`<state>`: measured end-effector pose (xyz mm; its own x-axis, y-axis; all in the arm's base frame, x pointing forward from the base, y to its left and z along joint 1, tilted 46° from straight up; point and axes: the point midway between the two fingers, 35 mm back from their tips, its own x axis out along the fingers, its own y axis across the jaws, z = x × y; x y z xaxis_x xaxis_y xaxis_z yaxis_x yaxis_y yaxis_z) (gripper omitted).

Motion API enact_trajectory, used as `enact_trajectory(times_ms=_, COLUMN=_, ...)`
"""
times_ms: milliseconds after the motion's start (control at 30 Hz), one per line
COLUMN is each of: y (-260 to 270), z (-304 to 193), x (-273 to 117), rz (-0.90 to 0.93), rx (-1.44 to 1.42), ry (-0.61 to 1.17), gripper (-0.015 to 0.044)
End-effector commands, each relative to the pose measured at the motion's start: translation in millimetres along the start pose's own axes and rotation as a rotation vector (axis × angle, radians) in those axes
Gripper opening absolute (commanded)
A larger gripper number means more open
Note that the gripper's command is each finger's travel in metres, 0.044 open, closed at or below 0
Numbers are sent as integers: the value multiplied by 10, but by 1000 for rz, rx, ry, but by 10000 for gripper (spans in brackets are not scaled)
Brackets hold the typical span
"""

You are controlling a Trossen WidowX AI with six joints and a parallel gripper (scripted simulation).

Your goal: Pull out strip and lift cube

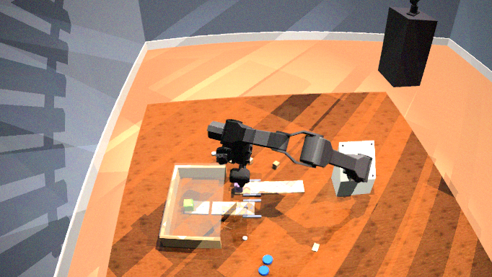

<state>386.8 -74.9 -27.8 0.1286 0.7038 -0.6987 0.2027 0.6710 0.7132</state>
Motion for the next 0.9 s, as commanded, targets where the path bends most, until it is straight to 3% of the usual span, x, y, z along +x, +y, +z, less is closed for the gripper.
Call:
enact_trajectory(times_ms=0, y=41, z=137, x=-11, rz=3, rx=2, ry=-1, gripper=440)
enact_trajectory(times_ms=33, y=43, z=144, x=-12, rz=3, rx=2, ry=-1, gripper=440)
enact_trajectory(times_ms=267, y=42, z=150, x=75, rz=3, rx=2, ry=-1, gripper=256)
enact_trajectory(times_ms=867, y=48, z=153, x=371, rz=4, rx=2, ry=-1, gripper=250)
